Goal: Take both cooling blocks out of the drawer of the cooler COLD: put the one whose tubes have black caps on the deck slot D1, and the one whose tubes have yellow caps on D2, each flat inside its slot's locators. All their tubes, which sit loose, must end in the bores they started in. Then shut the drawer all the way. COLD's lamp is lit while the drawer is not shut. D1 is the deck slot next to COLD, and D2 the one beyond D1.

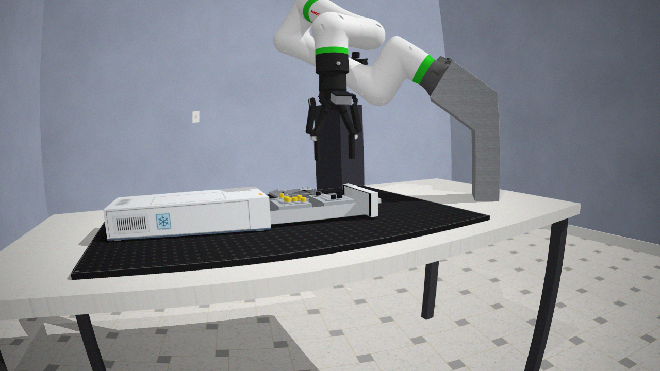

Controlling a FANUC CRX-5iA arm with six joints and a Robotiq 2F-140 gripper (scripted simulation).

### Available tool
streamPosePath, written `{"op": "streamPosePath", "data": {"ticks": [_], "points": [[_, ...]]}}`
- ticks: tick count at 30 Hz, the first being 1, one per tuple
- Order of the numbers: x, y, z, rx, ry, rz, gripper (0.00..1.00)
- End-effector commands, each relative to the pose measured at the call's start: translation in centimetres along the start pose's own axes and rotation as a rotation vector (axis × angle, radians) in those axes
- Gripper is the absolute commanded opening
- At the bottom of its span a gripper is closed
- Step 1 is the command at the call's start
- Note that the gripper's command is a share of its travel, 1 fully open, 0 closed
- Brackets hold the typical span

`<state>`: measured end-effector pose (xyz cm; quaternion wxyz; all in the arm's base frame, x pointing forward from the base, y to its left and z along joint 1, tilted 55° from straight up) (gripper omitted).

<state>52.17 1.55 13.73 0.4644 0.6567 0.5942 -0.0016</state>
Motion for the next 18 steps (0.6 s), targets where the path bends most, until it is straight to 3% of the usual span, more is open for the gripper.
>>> {"op": "streamPosePath", "data": {"ticks": [1, 18], "points": [[-0.1, 1.3, 0.0, -0.001, 0.001, 0.000, 0.66], [-0.7, 7.4, 0.1, -0.001, 0.001, 0.000, 0.66]]}}
Point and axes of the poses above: the point where the finger pads meet when closed, its own z axis out along the fingers, its own y axis across the jaws, x = y × z, the point moved 4 cm from there along -z, back along the fingers, and after that the axes turned 6 degrees about -z, right-handed, at the moved point
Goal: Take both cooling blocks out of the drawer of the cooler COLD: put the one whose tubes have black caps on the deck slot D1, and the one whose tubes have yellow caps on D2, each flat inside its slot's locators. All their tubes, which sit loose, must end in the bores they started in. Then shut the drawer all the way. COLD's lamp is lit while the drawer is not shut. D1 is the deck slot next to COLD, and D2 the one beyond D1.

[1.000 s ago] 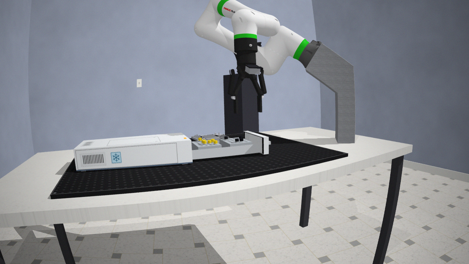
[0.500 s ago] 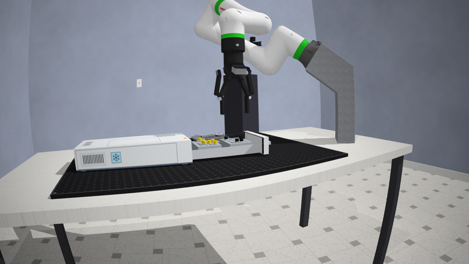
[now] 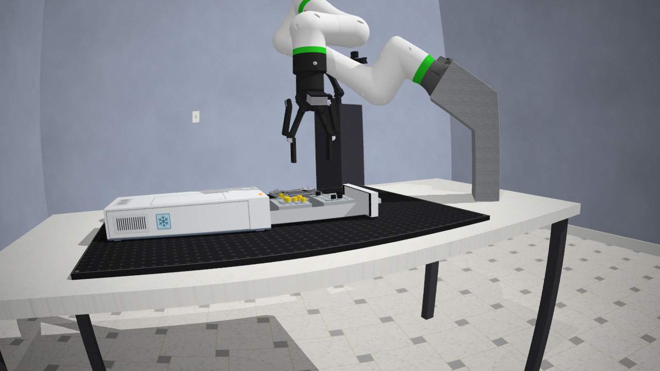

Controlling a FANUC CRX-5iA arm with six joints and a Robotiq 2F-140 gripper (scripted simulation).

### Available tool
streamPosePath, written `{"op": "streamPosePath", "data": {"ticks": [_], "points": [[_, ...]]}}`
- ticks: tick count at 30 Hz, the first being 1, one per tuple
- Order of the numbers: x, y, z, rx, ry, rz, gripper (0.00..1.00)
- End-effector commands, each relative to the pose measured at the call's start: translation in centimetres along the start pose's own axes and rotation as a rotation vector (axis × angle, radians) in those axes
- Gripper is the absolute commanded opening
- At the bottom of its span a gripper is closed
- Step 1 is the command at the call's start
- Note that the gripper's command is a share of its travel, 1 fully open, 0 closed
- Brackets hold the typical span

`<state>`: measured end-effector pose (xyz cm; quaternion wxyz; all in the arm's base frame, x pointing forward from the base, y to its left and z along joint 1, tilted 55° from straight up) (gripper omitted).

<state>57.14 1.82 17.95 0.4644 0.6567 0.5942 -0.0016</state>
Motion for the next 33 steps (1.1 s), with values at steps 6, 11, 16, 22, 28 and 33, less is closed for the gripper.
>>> {"op": "streamPosePath", "data": {"ticks": [6, 11, 16, 22, 28, 33], "points": [[-0.3, 3.3, 0.0, -0.001, 0.001, 0.000, 0.66], [-0.4, 4.5, 0.1, -0.001, 0.001, 0.000, 0.66], [-0.6, 6.5, 0.1, -0.001, 0.001, 0.000, 0.66], [-0.7, 7.7, 0.1, -0.001, 0.001, 0.000, 0.66], [-0.7, 7.5, 0.1, -0.001, 0.001, 0.000, 0.66], [-0.7, 7.3, 0.1, -0.001, 0.001, 0.000, 0.66]]}}
Point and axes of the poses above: the point where the finger pads meet when closed, its own z axis out along the fingers, its own y axis across the jaws, x = y × z, the point moved 4 cm from there along -z, back along the fingers, and after that the axes turned 6 degrees about -z, right-handed, at the moved point
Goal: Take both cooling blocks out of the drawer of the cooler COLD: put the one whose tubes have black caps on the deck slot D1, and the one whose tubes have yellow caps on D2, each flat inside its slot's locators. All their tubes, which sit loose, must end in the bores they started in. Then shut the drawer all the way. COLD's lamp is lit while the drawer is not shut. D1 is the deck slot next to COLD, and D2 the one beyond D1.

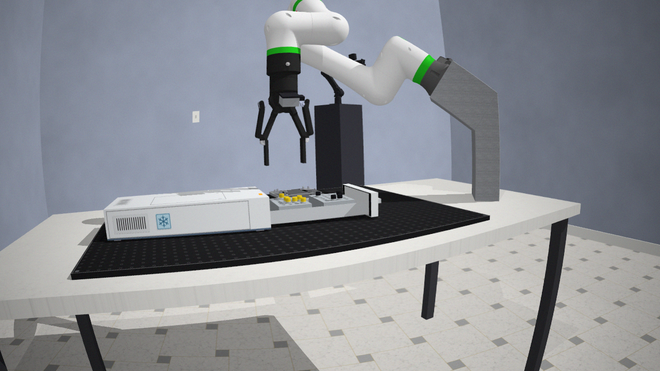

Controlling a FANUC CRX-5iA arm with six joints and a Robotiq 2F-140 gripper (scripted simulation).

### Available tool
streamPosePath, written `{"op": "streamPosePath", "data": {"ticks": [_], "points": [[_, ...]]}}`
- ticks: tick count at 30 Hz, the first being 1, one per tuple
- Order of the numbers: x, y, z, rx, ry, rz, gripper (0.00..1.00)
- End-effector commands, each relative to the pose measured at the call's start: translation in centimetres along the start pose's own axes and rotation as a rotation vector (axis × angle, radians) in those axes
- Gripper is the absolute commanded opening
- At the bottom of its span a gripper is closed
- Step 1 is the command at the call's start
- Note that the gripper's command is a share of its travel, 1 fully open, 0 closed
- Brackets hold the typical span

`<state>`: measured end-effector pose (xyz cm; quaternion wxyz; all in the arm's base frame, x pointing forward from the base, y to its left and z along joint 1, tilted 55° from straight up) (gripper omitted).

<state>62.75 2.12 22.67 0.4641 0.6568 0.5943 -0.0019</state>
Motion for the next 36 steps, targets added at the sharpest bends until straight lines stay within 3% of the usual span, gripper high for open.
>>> {"op": "streamPosePath", "data": {"ticks": [1, 36], "points": [[0.0, 0.0, -0.1, -0.002, 0.001, 0.000, 0.66], [0.1, -0.5, 3.8, -0.002, 0.001, 0.000, 0.66]]}}
Point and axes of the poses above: the point where the finger pads meet when closed, its own z axis out along the fingers, its own y axis across the jaws, x = y × z, the point moved 4 cm from there along -z, back along the fingers, and after that the axes turned 6 degrees about -z, right-handed, at the moved point
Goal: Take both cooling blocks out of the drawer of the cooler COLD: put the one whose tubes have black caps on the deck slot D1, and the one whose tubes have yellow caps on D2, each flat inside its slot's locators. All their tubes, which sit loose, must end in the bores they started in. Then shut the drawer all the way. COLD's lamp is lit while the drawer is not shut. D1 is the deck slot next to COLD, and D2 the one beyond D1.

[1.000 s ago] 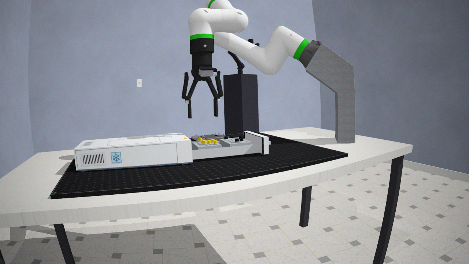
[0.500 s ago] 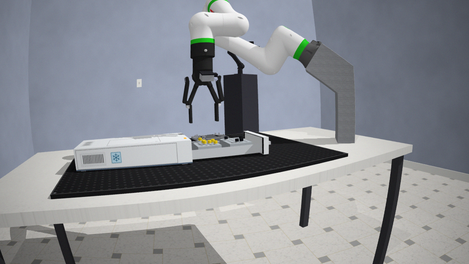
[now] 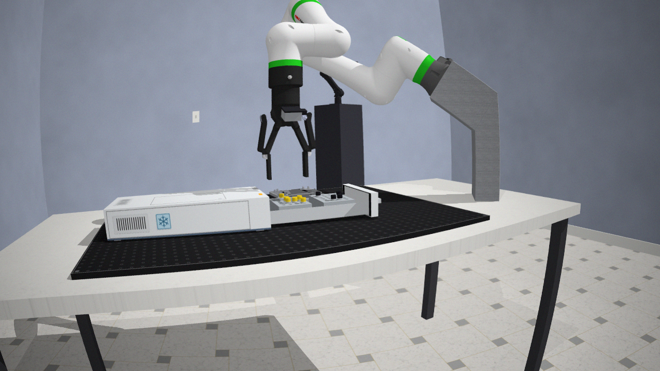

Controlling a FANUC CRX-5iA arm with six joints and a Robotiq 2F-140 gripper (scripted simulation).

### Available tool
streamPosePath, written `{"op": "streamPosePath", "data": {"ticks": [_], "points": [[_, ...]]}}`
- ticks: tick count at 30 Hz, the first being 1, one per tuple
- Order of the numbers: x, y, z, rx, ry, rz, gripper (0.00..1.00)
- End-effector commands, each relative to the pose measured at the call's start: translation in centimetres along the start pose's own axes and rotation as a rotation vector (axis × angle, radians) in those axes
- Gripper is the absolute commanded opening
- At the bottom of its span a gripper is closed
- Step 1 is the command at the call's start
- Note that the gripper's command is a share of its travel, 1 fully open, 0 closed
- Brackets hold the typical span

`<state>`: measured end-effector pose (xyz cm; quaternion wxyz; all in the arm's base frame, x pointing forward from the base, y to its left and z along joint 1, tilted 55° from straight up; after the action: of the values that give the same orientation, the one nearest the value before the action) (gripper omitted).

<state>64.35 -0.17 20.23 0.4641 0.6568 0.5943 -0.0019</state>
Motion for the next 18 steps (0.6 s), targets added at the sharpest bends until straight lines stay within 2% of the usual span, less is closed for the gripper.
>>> {"op": "streamPosePath", "data": {"ticks": [1, 18], "points": [[0.0, 0.1, 0.2, -0.002, 0.001, 0.000, 0.66], [0.0, 0.0, 2.2, -0.002, 0.001, 0.000, 0.66]]}}
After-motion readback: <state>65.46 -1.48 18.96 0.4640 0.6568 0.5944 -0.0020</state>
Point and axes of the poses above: the point where the finger pads meet when closed, its own z axis out along the fingers, its own y axis across the jaws, x = y × z, the point moved 4 cm from there along -z, back along the fingers, and after that the axes turned 6 degrees about -z, right-handed, at the moved point
